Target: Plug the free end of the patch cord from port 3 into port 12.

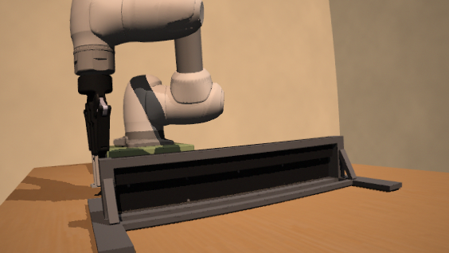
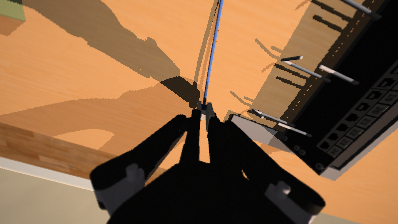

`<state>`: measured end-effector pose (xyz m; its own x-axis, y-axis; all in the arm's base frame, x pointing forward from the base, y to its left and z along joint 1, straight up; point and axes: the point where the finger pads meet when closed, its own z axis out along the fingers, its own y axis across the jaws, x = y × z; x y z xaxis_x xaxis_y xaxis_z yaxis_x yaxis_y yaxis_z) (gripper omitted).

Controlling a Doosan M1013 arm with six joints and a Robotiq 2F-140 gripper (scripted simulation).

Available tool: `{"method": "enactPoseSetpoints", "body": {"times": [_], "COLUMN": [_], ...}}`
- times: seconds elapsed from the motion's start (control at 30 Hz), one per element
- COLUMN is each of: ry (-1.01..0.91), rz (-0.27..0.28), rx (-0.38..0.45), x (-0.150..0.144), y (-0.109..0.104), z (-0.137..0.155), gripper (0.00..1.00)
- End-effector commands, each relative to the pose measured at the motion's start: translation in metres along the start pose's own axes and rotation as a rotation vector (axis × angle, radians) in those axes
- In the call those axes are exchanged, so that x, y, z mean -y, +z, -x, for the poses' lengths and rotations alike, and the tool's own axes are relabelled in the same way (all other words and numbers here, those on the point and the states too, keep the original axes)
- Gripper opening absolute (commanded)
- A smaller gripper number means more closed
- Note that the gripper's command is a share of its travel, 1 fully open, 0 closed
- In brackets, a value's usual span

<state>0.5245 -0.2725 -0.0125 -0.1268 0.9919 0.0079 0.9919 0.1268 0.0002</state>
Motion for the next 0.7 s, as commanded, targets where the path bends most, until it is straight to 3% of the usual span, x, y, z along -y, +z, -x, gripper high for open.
{"method": "enactPoseSetpoints", "body": {"times": [0.0,0.67], "ry": [-0.001,-0.001], "rz": [0.004,0.004], "rx": [0.002,0.002], "x": [-0.002,-0.002], "y": [-0.012,-0.033], "z": [0.002,0.002], "gripper": [0.00,0.00]}}
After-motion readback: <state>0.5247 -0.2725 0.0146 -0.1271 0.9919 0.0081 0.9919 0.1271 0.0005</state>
